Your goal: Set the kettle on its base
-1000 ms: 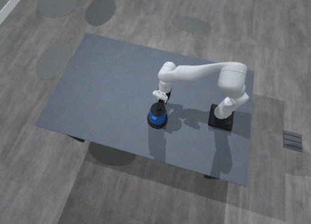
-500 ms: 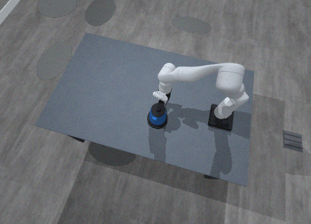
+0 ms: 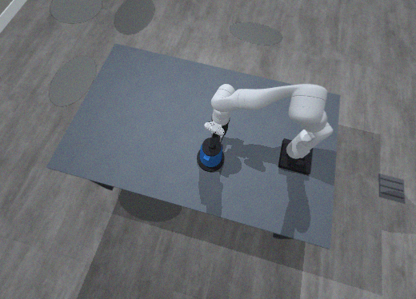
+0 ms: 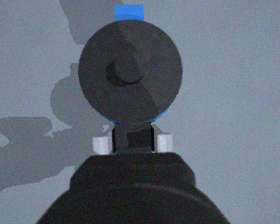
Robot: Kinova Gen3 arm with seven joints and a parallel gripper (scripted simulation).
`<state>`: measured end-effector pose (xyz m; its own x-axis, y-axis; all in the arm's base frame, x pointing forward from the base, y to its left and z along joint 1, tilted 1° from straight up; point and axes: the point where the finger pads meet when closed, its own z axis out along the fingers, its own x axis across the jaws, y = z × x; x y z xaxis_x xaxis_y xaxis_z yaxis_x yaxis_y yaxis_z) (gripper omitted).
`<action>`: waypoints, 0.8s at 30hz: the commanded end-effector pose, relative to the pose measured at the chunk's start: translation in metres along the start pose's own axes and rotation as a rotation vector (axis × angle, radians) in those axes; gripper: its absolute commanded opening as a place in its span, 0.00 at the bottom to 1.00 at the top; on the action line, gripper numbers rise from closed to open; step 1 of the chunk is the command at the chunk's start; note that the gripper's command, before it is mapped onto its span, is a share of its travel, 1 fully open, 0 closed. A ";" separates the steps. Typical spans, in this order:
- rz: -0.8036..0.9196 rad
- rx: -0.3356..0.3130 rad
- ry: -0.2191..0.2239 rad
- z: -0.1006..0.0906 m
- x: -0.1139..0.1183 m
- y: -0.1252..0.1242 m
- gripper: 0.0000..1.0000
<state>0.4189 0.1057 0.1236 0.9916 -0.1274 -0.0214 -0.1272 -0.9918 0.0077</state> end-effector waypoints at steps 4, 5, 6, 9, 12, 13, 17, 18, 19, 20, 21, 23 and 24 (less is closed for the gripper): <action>0.000 0.001 0.002 -0.001 0.000 0.000 0.00; 0.000 0.001 0.002 -0.001 0.000 0.000 0.00; 0.000 0.001 0.002 -0.001 0.000 0.000 0.00; 0.000 0.001 0.002 -0.001 0.000 0.000 0.00; 0.000 0.001 0.002 -0.001 0.000 0.000 0.00; 0.000 0.001 0.002 -0.001 0.000 0.000 0.00; 0.000 0.001 0.002 -0.001 0.000 0.000 0.00; 0.000 0.001 0.002 0.000 0.000 0.000 0.00; 0.000 0.001 0.002 0.000 0.000 0.000 0.00; 0.000 0.001 0.002 0.000 0.000 0.000 0.00; 0.000 0.001 0.002 0.001 0.000 0.000 0.00; 0.000 0.001 0.002 0.002 0.000 0.000 0.00; 0.000 0.001 0.002 0.002 0.000 0.000 0.00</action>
<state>0.4192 0.1061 0.1219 0.9917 -0.1267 -0.0202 -0.1266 -0.9919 0.0066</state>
